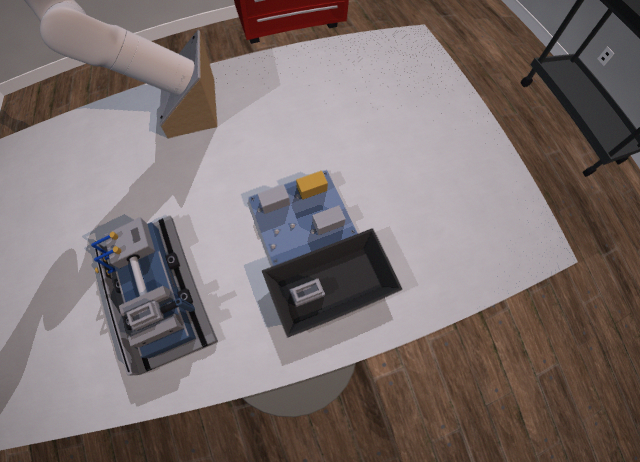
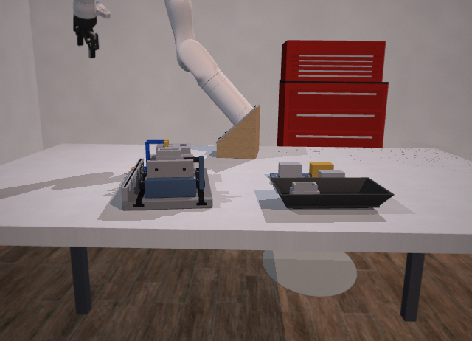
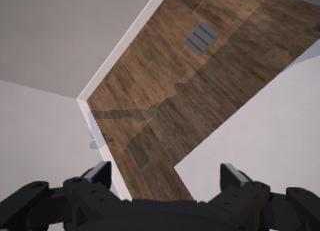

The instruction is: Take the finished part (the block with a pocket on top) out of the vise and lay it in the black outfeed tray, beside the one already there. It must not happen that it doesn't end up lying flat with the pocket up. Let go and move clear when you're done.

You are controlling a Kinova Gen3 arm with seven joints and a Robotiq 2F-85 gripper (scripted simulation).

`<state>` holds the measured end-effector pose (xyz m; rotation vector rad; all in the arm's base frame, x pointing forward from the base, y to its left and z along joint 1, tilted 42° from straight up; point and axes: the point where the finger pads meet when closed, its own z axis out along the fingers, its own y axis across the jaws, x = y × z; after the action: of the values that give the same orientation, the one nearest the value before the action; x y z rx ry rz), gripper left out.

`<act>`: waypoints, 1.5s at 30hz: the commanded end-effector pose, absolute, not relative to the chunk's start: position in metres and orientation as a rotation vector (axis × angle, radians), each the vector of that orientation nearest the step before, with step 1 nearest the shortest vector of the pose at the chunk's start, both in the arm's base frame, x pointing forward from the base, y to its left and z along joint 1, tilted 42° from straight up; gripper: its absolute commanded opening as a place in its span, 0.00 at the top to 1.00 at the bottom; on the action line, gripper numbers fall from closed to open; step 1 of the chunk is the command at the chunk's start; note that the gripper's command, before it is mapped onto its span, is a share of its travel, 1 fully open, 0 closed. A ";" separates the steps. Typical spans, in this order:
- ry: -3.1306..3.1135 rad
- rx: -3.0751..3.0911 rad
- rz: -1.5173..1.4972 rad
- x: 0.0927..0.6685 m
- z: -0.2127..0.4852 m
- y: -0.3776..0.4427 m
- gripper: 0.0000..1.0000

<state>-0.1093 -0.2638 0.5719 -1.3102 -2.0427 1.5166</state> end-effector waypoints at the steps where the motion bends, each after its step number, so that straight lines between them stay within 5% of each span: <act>1: -2.042 -1.311 1.519 -0.109 0.572 -0.264 0.00; 26: -2.044 -1.326 1.539 -0.103 0.575 -0.263 0.00; 45: -2.075 -1.481 1.752 -0.021 0.594 -0.253 0.00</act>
<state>-0.0213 -0.2535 0.5922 -1.4772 -2.0813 1.7481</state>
